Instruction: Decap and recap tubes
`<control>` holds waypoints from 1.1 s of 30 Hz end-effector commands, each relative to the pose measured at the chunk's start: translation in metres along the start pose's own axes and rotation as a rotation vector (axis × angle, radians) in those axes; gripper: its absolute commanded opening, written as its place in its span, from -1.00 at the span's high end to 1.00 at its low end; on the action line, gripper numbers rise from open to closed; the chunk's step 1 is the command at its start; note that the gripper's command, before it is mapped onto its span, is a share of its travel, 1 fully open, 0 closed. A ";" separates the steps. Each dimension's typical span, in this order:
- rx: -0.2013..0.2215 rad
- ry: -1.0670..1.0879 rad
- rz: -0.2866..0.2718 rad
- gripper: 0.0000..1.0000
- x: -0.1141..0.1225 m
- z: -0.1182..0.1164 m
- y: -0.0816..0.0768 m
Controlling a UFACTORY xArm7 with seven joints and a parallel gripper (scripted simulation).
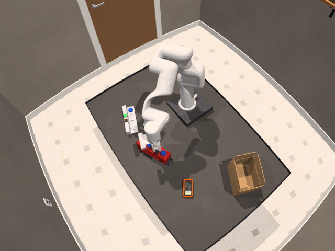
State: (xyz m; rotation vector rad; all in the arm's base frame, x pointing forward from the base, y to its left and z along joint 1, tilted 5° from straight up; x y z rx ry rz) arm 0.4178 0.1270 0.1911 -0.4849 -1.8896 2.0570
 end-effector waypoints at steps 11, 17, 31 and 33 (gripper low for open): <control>-0.004 0.499 0.002 1.00 -0.001 -0.001 -0.001; -0.006 0.767 0.000 1.00 -0.001 -0.001 -0.001; -0.006 1.322 -0.002 1.00 -0.001 -0.001 0.000; -0.006 1.407 -0.003 1.00 -0.001 -0.001 0.000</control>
Point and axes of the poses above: the point where the finger pads meet when closed, its own y axis out along the fingers, its own z axis across the jaws, x = y × z, the point moved 10 cm from there along -y, back along the fingers, and after that the axes turned 7 degrees about -y, right-handed, at the moved point
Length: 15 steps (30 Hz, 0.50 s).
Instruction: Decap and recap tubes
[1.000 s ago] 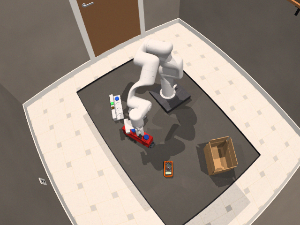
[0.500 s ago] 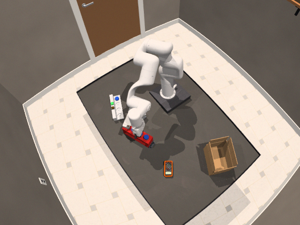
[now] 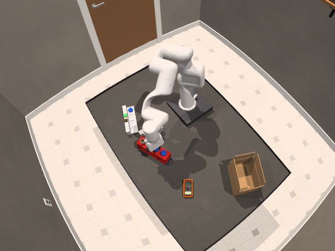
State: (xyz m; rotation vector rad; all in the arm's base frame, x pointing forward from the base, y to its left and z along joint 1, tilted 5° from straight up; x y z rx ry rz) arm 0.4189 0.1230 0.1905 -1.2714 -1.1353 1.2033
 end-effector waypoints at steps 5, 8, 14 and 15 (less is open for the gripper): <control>-0.023 0.397 0.028 1.00 0.004 0.000 -0.001; -0.023 0.397 0.028 1.00 0.004 0.000 -0.001; -0.023 0.397 0.028 0.08 0.004 0.000 -0.001; -0.023 0.397 0.028 0.08 0.004 0.000 -0.001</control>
Point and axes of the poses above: the point where the finger pads meet when closed, its own y axis out along the fingers, its own z axis across the jaws, x = y × z, the point moved 10 cm from there along -y, back along the fingers, and after that the axes turned 7 degrees about -y, right-handed, at the moved point
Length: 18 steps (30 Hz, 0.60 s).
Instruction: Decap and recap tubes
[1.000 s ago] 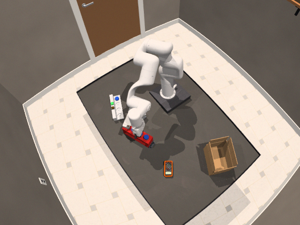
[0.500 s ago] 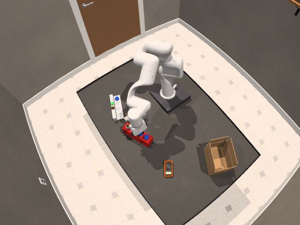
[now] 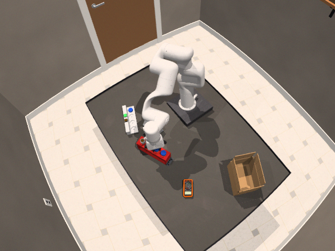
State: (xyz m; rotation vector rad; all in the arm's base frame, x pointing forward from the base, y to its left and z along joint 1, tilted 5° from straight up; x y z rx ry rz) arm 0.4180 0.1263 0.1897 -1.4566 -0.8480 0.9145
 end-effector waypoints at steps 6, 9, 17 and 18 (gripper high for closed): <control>-0.008 0.011 0.002 0.08 0.001 0.000 -0.002; -0.008 0.011 0.002 0.08 0.001 0.000 -0.002; -0.008 -0.399 0.005 0.08 0.001 0.000 -0.002; -0.008 -0.443 0.005 0.08 0.001 0.000 -0.002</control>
Point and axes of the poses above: the point where the finger pads meet when closed, its own y axis out along the fingers, its own z axis across the jaws, x = y × z, the point moved 10 cm from there along -y, back along the fingers, and after that the axes turned 7 degrees about -y, right-handed, at the moved point
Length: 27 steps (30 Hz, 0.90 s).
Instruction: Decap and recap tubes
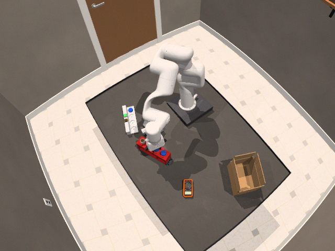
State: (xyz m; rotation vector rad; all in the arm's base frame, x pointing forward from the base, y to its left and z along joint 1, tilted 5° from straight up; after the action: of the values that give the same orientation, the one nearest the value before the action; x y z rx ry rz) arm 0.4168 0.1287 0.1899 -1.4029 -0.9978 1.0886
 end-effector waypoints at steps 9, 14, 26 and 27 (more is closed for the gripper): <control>0.002 -0.534 -0.017 0.08 -0.001 -0.002 -0.002; -0.001 -0.806 -0.017 0.08 -0.001 -0.002 -0.002; -0.005 -1.226 -0.016 0.08 -0.001 -0.002 -0.002; -0.005 -1.330 -0.019 0.08 -0.001 -0.002 -0.002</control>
State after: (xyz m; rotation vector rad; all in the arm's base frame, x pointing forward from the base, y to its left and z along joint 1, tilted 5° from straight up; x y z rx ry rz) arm 0.4152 0.1302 0.1898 -0.7372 -1.7345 1.9324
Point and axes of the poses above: the point where the finger pads meet when closed, its own y axis out along the fingers, its own z axis across the jaws, x = y × z, the point moved 10 cm from there along -y, back along the fingers, and after that the axes turned 7 degrees about -y, right-handed, at the moved point
